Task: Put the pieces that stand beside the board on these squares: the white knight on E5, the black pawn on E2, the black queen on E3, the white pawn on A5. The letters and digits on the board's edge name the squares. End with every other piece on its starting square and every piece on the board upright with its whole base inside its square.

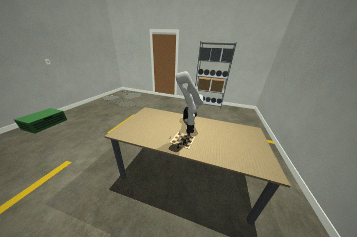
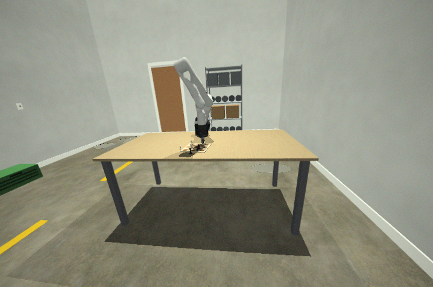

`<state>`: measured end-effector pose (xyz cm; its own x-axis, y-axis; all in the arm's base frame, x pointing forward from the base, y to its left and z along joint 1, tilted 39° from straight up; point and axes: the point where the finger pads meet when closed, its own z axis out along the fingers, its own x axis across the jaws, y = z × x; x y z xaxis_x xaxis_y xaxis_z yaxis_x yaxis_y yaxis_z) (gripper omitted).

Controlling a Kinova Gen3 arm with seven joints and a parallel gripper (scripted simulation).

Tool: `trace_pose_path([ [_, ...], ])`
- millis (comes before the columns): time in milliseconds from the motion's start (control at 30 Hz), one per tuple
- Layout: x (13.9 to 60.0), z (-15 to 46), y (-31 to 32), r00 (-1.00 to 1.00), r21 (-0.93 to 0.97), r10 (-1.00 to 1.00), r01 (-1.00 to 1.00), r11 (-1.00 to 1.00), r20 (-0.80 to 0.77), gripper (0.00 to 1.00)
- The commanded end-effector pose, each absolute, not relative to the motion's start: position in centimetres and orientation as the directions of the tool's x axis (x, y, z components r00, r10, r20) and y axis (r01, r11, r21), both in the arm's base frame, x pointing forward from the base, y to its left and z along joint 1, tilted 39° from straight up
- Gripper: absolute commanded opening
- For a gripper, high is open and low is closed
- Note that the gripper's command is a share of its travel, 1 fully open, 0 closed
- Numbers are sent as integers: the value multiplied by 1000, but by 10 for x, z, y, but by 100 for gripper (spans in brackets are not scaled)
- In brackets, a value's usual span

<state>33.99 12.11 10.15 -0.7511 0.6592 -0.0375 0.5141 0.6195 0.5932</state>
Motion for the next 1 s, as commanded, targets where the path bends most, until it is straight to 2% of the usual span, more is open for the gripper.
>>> trace_pose_path([
  [0,338,99,124,-746,611,664,503,611,-51,0],
  [967,340,92,127,-746,607,664,507,612,-47,0],
])
